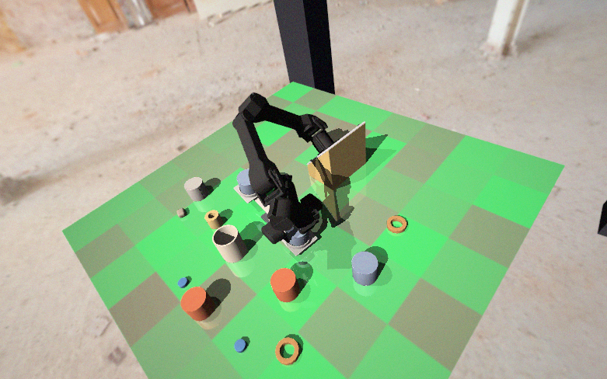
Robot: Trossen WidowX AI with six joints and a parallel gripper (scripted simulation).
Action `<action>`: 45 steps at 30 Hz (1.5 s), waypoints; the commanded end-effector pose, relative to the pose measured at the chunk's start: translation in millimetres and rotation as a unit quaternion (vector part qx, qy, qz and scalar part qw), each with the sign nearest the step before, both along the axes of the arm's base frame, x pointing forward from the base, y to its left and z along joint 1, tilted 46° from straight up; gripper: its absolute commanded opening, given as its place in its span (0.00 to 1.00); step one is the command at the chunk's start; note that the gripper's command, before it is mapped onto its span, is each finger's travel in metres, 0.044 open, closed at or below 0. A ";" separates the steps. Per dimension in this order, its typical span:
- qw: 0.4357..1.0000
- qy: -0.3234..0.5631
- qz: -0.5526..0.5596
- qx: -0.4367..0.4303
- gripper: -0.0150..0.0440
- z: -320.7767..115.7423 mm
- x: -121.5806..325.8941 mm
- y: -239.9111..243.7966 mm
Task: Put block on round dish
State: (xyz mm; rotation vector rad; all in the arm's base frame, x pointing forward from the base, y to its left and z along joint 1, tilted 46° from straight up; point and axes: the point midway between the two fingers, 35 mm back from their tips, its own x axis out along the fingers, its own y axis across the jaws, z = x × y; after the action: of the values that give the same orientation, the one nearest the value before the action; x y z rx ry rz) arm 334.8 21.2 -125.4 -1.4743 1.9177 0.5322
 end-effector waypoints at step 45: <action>1.000 0.004 0.002 0.001 0.25 25.8 12.0 30.7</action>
State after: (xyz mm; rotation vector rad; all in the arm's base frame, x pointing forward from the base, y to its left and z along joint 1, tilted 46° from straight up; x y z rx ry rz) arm 341.4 43.8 -102.5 -1.4870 1.9448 0.5460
